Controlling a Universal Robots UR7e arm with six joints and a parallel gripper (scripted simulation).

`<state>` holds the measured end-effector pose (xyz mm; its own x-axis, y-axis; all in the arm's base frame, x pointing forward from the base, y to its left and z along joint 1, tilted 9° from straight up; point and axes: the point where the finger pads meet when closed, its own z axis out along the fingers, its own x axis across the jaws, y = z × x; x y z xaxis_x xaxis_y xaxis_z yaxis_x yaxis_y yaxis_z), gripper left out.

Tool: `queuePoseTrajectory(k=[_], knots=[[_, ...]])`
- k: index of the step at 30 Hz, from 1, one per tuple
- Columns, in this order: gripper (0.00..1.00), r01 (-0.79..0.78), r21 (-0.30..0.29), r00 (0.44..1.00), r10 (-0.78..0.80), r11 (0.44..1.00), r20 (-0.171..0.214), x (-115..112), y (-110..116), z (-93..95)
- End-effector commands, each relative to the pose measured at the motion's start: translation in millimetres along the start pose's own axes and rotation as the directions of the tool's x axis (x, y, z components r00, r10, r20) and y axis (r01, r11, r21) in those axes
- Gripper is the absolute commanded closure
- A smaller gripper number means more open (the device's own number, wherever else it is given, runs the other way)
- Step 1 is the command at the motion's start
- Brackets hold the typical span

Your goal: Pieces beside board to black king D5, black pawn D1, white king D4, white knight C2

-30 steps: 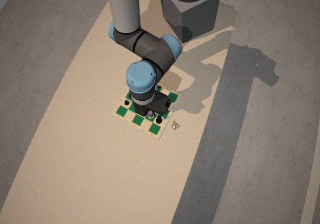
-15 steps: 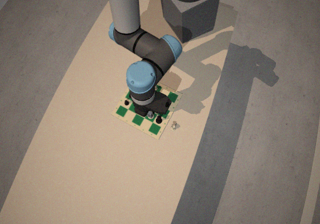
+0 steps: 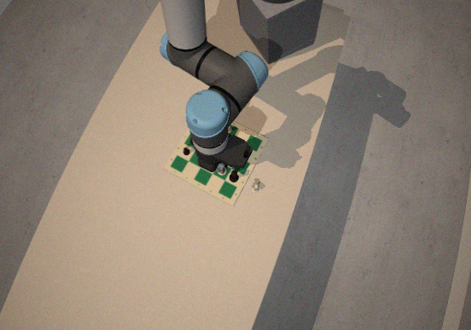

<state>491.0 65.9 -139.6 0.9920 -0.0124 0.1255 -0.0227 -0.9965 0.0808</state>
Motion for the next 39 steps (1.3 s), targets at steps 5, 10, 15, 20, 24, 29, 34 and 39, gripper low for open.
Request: queuePoseTrajectory(k=[5, 10, 15, 20, 24, 29, 34, 39], knots=[[1.0, 0.0, 0.0, 1.0, 0.0, 1.0, -0.002, 1.0, 0.3, 0.4], [1.0, 0.0, 0.0, 1.0, 0.0, 1.0, -0.002, 1.2, 0.3, 1.7], [1.0, 0.0, 0.0, 1.0, 0.0, 1.0, -0.002, 1.6, 0.4, 2.5], [1.0, 0.0, 0.0, 1.0, 0.0, 1.0, -0.002, 1.6, 0.5, 3.9], [1.0, -0.001, 0.0, 1.0, 0.001, 1.0, -0.002, 1.3, 0.5, 4.6], [1.0, -0.001, 0.0, 1.0, 0.001, 1.0, -0.002, 1.3, 0.5, 4.3], [1.0, -0.001, 0.0, 1.0, 0.001, 1.0, -0.002, 1.4, 0.5, 4.1], [1.0, -0.001, 0.0, 1.0, 0.001, 1.0, -0.002, 1.4, 0.5, 4.1]])
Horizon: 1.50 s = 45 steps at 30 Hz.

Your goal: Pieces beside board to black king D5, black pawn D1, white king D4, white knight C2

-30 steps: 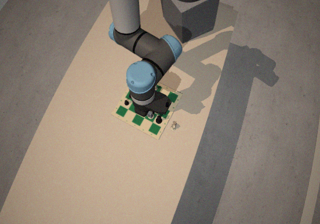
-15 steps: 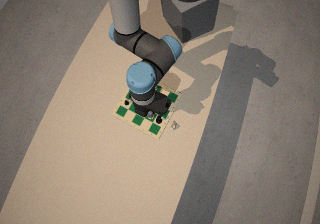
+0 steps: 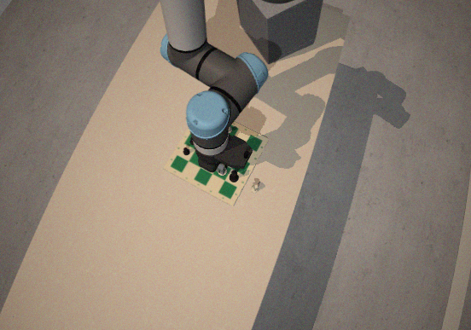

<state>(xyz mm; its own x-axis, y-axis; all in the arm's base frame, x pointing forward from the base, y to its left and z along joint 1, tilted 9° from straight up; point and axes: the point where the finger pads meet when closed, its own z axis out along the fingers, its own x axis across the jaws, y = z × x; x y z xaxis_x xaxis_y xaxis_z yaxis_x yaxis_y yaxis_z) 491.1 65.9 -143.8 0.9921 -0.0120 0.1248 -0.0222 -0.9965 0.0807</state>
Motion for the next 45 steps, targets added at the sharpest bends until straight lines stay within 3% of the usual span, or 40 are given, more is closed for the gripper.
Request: queuePoseTrajectory(k=[1, 22, 23, 27, 28, 30, 31, 33, 34, 36, 37, 45], knots=[[1.0, -0.001, 0.0, 1.0, 0.001, 1.0, -0.003, 1.9, 0.8, -0.1], [1.0, -0.001, 0.0, 1.0, 0.001, 1.0, -0.003, 1.9, 0.8, -0.1], [0.84, -0.001, 0.0, 1.0, 0.001, 1.0, -0.003, 1.9, 0.8, -0.1], [0.84, -0.001, 0.0, 1.0, 0.001, 1.0, -0.003, 1.9, 0.8, -0.1], [0.68, -0.001, 0.0, 1.0, 0.001, 1.0, -0.003, 1.9, 0.8, -0.1], [0.68, -0.001, 0.0, 1.0, 0.001, 1.0, -0.003, 1.9, 0.8, -0.1], [0.52, -0.001, 0.0, 1.0, 0.001, 1.0, -0.003, 1.9, 0.8, -0.1], [0.52, -0.001, 0.0, 1.0, 0.001, 1.0, -0.003, 1.9, 0.8, -0.1], [0.37, -0.001, 0.0, 1.0, 0.001, 1.0, -0.003, 1.9, 0.8, -0.1], [0.37, -0.001, 0.0, 1.0, 0.001, 1.0, -0.003, 1.9, 0.8, -0.1], [0.21, -0.001, 0.0, 1.0, 0.001, 1.0, -0.003, 1.9, 0.8, -0.1], [0.21, -0.001, 0.0, 1.0, 0.001, 1.0, -0.003, 1.9, 0.8, -0.1]])
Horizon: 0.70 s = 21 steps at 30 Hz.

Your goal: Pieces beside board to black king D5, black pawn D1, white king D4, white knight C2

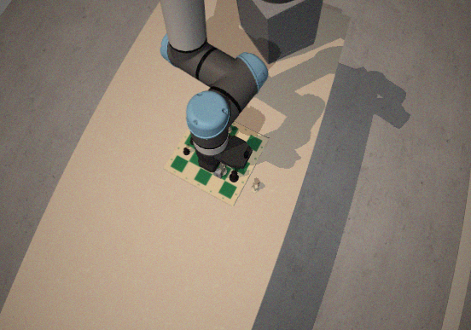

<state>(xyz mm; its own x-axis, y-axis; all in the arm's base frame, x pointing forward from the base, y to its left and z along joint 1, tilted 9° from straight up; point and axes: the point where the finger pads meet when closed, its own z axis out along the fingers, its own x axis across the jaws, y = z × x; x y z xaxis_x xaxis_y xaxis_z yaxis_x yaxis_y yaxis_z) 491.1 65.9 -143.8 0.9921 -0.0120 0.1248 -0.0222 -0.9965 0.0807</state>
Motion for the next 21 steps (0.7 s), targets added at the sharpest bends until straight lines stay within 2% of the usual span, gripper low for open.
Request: queuePoseTrajectory(k=[1, 8, 14, 16, 21], knots=[[0.21, -0.001, 0.0, 1.0, 0.001, 1.0, -0.003, 2, 1, -0.1], [0.21, -0.001, 0.0, 1.0, 0.001, 1.0, -0.003, 1, 1, -4.3], [0.21, 0.0, 0.001, 1.0, 0.0, 1.0, -0.001, 0, 0, -20.7], [0.21, 0.0, 0.001, 1.0, 0.0, 1.0, -0.001, 0, 0, -20.7], [0.21, 0.001, 0.001, 1.0, -0.001, 1.0, -0.001, -1, -1, -42.9]])
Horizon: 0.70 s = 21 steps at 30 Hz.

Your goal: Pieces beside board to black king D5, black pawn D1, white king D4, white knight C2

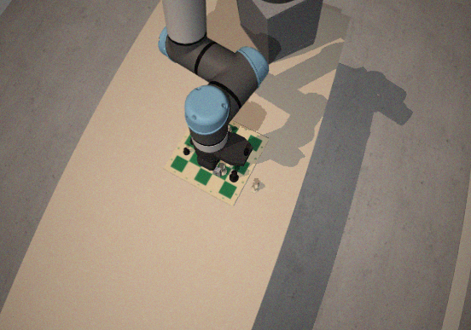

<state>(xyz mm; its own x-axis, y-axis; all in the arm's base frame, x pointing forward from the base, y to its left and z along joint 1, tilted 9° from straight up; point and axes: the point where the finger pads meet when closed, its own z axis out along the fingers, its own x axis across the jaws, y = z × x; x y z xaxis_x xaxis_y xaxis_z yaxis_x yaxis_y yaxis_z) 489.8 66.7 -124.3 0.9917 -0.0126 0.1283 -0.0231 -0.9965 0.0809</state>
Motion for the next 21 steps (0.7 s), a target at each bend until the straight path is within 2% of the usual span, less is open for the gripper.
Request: queuePoseTrajectory(k=[1, 10, 20, 21], knots=[[0.21, 0.002, 0.001, 1.0, -0.002, 1.0, 0.003, -2, -1, -28.2], [0.21, 0.002, 0.001, 1.0, -0.002, 1.0, 0.003, -2, -1, -63.4], [0.21, 0.001, 0.0, 1.0, -0.001, 1.0, -0.001, 1, 0, -71.7], [0.0, 0.001, 0.0, 1.0, -0.001, 1.0, -0.001, 1, 0, -71.7]])
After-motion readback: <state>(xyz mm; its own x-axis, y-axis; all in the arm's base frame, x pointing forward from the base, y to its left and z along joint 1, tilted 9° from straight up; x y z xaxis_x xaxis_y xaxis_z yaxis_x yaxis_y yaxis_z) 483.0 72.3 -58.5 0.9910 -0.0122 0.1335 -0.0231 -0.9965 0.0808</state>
